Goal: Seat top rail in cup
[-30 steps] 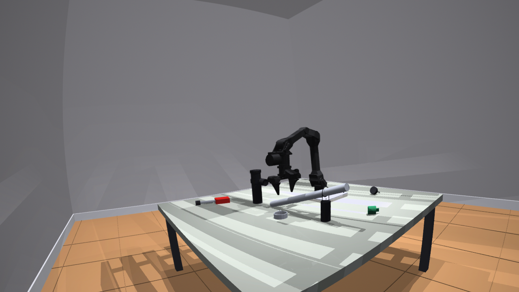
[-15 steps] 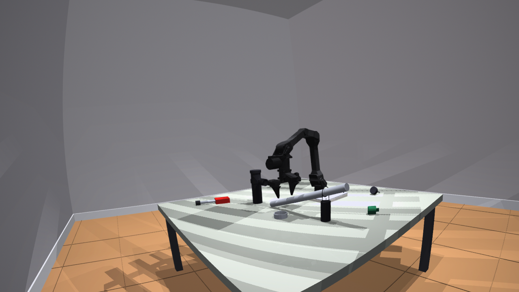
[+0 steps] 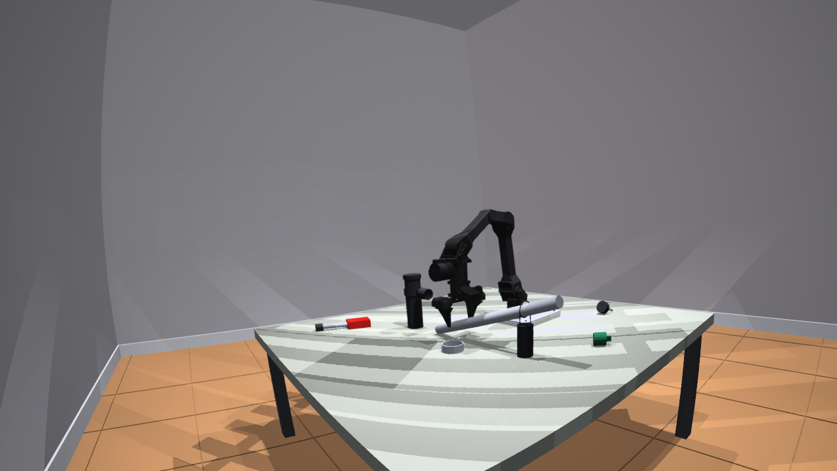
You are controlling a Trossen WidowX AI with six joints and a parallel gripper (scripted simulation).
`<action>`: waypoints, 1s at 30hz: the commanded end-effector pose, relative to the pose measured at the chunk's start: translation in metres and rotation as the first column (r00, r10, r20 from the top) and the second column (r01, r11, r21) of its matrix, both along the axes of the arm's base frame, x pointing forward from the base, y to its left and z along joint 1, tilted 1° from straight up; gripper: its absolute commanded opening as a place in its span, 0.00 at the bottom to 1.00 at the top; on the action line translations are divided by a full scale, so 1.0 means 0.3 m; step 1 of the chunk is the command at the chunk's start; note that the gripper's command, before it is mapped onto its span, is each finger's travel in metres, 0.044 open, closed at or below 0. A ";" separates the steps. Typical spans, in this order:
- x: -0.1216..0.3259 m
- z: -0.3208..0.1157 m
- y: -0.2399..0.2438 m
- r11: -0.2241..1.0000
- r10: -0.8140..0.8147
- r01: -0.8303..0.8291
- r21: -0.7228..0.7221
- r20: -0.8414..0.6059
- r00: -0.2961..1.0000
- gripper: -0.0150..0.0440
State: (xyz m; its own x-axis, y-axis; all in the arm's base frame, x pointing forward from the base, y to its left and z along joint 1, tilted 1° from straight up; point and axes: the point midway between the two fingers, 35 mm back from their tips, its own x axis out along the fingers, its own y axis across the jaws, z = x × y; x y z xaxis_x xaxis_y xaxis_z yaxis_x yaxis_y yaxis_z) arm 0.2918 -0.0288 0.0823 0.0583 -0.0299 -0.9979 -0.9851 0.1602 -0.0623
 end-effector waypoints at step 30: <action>-0.013 -0.101 0.002 1.000 0.005 -0.005 0.008 -0.022 1.000 0.64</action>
State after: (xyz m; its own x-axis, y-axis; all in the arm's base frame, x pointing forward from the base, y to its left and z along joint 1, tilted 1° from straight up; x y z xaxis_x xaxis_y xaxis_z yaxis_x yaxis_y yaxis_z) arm 0.2892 -0.0290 0.0548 0.0443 -0.0286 -0.9986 -0.9859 0.1603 -0.0483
